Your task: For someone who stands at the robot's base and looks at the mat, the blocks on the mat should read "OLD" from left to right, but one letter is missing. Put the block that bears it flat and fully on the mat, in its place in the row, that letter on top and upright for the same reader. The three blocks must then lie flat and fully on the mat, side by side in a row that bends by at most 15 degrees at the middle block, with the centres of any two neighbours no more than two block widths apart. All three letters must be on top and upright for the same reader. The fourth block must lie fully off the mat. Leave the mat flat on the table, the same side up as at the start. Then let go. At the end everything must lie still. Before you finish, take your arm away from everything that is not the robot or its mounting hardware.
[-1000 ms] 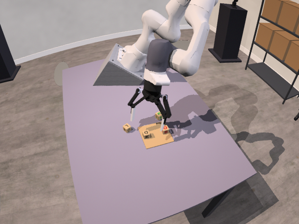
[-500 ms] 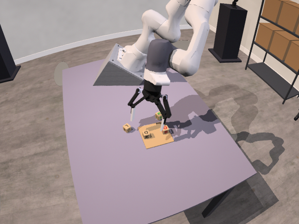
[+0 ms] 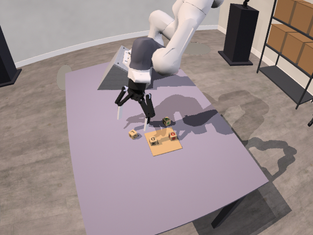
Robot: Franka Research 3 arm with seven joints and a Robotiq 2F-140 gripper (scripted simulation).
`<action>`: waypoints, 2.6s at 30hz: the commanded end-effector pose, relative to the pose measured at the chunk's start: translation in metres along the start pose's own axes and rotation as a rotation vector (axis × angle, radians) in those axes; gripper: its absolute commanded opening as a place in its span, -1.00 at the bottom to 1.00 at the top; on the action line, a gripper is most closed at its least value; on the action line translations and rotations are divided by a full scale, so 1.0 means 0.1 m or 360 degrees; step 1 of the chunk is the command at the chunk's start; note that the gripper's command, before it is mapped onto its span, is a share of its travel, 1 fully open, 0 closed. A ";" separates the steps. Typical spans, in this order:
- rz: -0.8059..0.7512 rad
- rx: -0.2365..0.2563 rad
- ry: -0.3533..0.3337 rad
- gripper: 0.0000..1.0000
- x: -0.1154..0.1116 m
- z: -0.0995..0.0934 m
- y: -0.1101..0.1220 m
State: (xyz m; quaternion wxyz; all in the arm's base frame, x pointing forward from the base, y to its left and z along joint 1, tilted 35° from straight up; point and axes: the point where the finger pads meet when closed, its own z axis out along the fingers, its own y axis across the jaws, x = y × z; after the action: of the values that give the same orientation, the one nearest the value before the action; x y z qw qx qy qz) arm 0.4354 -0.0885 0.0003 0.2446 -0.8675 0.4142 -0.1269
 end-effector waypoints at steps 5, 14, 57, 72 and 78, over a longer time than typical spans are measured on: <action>-0.0183 0.0016 -0.0004 1.00 -0.02 0.01 -0.02; -0.0183 0.0016 -0.0004 1.00 -0.02 0.01 -0.02; -0.0183 0.0016 -0.0004 1.00 -0.02 0.01 -0.02; -0.0137 0.0050 -0.0036 1.00 0.06 -0.01 -0.11; -0.0012 0.0109 -0.0149 1.00 0.19 -0.09 -0.28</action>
State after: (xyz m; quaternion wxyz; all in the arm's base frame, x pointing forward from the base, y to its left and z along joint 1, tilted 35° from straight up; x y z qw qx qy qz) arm 0.4591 -0.0989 0.0176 0.2652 -0.8882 0.3497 -0.1361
